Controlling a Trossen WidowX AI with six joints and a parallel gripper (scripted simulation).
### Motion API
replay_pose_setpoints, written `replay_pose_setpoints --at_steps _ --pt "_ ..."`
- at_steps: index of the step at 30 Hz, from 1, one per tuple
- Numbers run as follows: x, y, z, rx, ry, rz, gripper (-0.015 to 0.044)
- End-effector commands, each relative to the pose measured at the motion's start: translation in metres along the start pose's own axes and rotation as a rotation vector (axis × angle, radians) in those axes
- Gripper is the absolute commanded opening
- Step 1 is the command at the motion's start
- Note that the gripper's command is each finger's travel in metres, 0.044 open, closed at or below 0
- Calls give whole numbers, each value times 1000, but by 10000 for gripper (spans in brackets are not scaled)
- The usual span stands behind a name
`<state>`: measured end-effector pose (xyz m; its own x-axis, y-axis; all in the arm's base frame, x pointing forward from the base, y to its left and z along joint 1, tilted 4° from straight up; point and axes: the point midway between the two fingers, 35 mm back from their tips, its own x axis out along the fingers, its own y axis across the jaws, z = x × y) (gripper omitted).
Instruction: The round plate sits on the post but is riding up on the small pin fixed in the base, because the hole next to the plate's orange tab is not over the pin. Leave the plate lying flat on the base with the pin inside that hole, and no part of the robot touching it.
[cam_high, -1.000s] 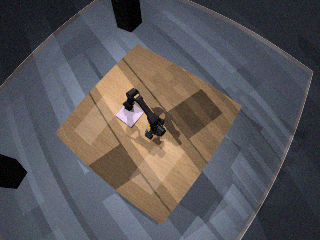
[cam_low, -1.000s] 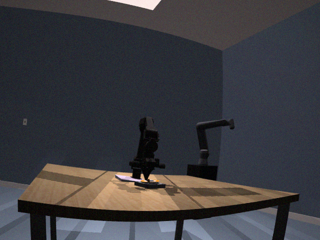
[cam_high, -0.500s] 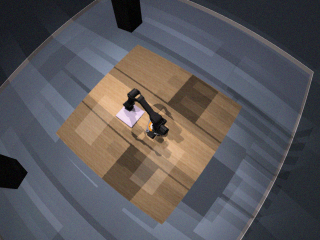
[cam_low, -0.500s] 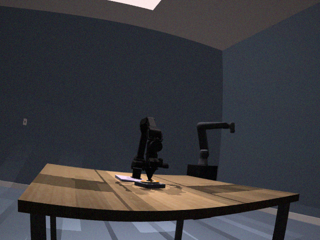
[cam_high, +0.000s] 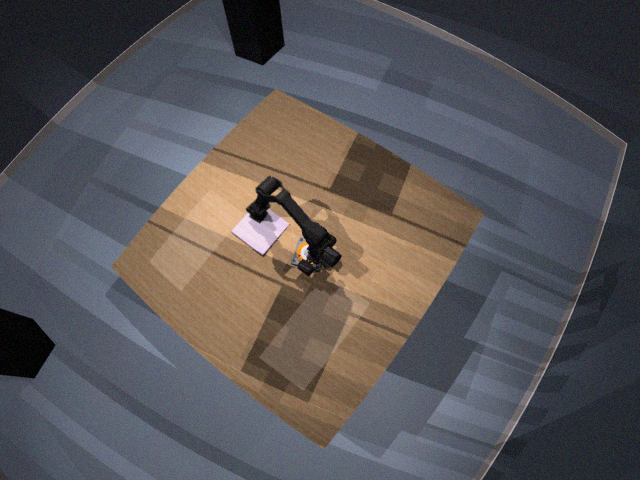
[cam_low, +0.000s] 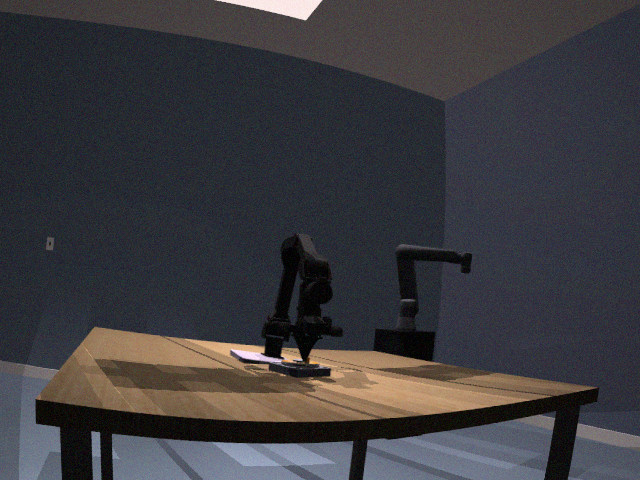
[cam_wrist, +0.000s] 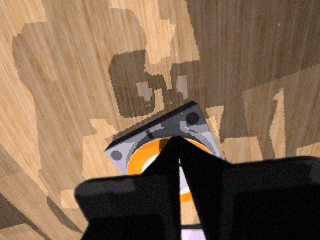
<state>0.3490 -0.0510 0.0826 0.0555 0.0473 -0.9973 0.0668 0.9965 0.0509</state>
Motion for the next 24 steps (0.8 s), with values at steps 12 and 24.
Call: replay_pose_setpoints --at_steps 12,24 --pt "-1 15 0 1 3 8 0" --pt "-28 16 0 1 3 8 0"
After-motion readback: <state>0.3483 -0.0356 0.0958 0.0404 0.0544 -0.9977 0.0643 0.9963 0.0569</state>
